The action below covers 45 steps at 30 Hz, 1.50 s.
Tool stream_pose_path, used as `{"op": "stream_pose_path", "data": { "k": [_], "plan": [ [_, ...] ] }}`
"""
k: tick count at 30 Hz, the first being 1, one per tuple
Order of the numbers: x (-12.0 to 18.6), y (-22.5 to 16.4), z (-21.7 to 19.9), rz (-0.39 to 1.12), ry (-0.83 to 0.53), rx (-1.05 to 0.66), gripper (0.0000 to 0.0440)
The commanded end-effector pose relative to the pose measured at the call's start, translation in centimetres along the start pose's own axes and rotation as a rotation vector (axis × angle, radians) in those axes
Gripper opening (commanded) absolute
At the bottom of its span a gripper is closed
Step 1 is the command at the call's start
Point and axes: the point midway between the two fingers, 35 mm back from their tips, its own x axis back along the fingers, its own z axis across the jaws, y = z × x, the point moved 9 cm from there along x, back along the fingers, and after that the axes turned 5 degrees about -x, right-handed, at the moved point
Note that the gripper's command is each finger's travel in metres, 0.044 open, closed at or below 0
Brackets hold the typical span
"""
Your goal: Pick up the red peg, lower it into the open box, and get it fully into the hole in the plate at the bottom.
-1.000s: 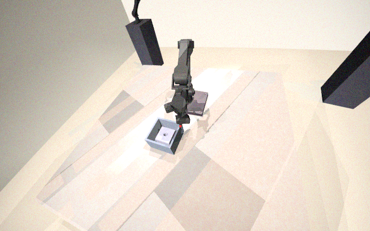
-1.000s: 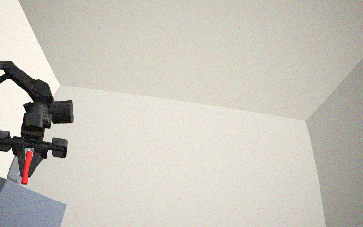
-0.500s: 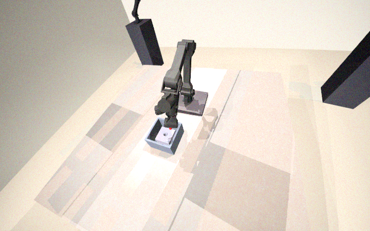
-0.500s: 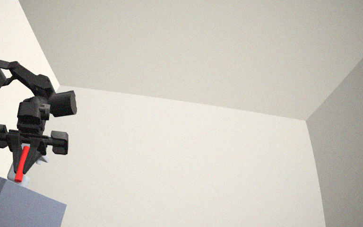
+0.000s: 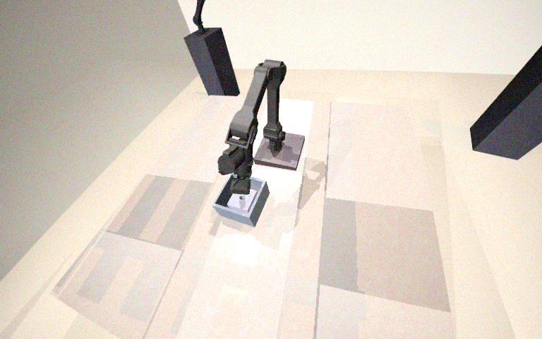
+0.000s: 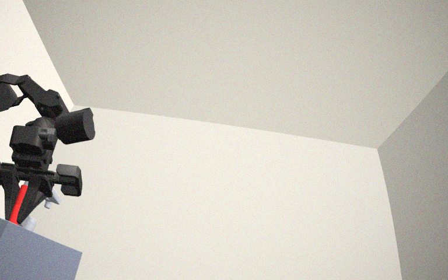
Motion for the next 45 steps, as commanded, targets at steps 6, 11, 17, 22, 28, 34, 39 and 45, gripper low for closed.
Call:
{"op": "stream_pose_path", "data": {
  "k": [6,11,17,22,28,34,39,45],
  "plan": [
    [-2.2,0.8,0.4,0.027,-0.043,-0.003,0.0021],
    [-3.4,1.0,0.5,0.033,-0.078,0.012,0.0046],
    [-4.4,1.4,0.7,0.036,-0.124,0.042,0.016],
    [-4.5,2.2,1.4,0.029,-0.14,0.049,0.0165],
    [-4.6,3.4,2.5,0.026,-0.139,0.06,0.0171],
    [-4.8,4.7,3.4,0.027,-0.148,0.062,0.0168],
    [-5.0,5.8,3.9,0.031,-0.159,0.058,0.016],
    [-5.1,7.3,4.2,0.037,-0.177,0.048,0.0149]
  ]
}}
